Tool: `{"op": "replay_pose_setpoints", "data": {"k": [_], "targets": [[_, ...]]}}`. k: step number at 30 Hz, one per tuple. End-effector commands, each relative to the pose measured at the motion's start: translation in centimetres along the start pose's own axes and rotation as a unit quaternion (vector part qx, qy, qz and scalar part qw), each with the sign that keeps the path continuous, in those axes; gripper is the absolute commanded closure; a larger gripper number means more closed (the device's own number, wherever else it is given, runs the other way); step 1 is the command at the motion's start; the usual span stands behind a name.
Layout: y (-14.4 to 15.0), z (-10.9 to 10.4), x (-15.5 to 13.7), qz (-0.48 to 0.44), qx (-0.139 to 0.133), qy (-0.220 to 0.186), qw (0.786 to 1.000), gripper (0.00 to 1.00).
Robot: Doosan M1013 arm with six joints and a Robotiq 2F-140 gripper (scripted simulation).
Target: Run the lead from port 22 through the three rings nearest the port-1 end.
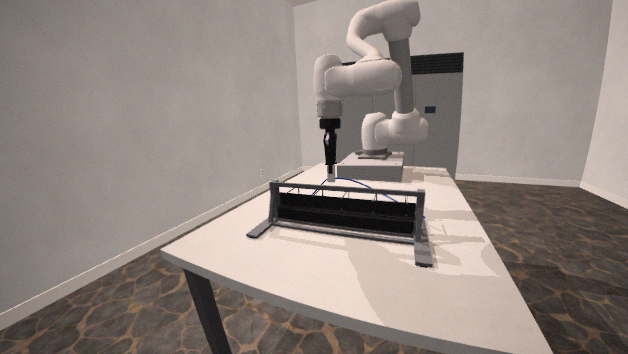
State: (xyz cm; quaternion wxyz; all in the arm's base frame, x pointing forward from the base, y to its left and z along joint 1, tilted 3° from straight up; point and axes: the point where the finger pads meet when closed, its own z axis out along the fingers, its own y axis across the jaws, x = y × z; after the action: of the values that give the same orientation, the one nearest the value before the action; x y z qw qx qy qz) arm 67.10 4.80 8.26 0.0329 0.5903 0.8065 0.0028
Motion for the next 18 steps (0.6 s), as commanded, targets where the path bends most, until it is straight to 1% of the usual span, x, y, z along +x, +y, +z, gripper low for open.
{"op": "replay_pose_setpoints", "data": {"k": [1, 11, 13, 16, 18], "targets": [[-0.2, -0.3, 0.2, 0.000, 0.002, 0.002, 1.000, 1.00], [-0.1, -0.5, 0.2, 0.001, 0.002, 0.002, 1.000, 1.00], [0.9, -0.5, 0.3, 0.008, 0.002, 0.002, 1.000, 1.00], [3.9, -0.4, 0.5, 0.030, 0.002, 0.002, 1.000, 1.00], [4.9, -0.3, 0.6, 0.038, 0.002, 0.002, 0.999, 1.00]]}}
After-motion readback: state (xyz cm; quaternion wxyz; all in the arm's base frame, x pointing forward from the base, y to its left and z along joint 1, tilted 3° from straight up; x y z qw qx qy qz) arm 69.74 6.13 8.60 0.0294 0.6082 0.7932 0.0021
